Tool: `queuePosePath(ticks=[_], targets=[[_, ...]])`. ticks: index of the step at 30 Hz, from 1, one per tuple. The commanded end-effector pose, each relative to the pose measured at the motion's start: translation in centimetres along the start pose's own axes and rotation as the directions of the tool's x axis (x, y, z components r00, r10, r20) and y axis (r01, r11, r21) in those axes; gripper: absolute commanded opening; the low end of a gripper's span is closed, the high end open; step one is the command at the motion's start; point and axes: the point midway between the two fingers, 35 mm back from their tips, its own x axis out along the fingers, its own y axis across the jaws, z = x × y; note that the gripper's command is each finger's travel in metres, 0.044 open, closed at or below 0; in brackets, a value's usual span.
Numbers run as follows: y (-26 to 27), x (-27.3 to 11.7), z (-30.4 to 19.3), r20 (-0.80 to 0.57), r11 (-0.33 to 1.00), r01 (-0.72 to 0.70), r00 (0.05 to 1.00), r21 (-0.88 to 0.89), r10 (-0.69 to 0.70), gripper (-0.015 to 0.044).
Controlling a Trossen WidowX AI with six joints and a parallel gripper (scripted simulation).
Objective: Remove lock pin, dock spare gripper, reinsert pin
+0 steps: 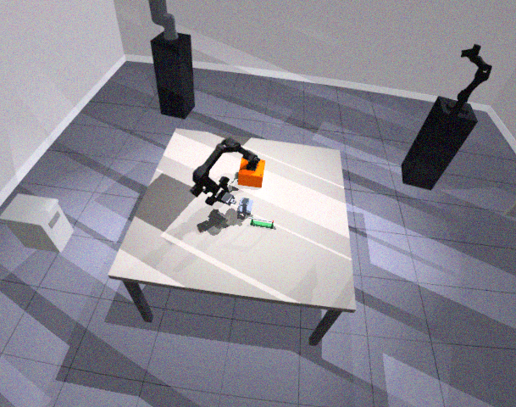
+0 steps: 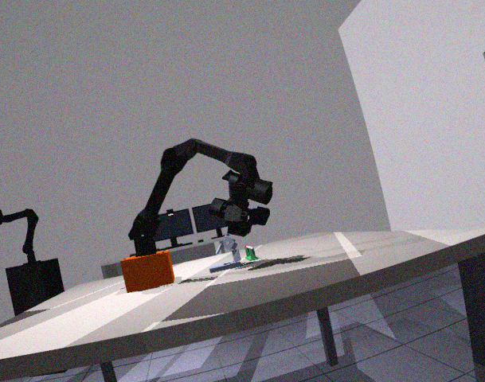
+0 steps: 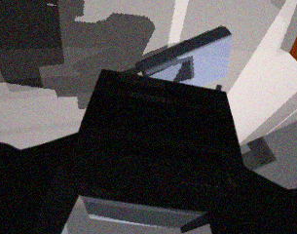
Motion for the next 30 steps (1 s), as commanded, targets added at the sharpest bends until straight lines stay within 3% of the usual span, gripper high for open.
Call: queuePosePath(ticks=[1,15,30], targets=[[-0.8,-0.2,-0.2,-0.034,0.998,-0.004,0.999,0.067,0.006,0.0000],[-3.8,0.7,0.3,-0.136,0.934,0.059,0.991,0.352,-0.011,0.0000],[-7.0,1.7,0.5,-0.245,0.775,0.165,0.969,0.610,-0.014,0.0000]])
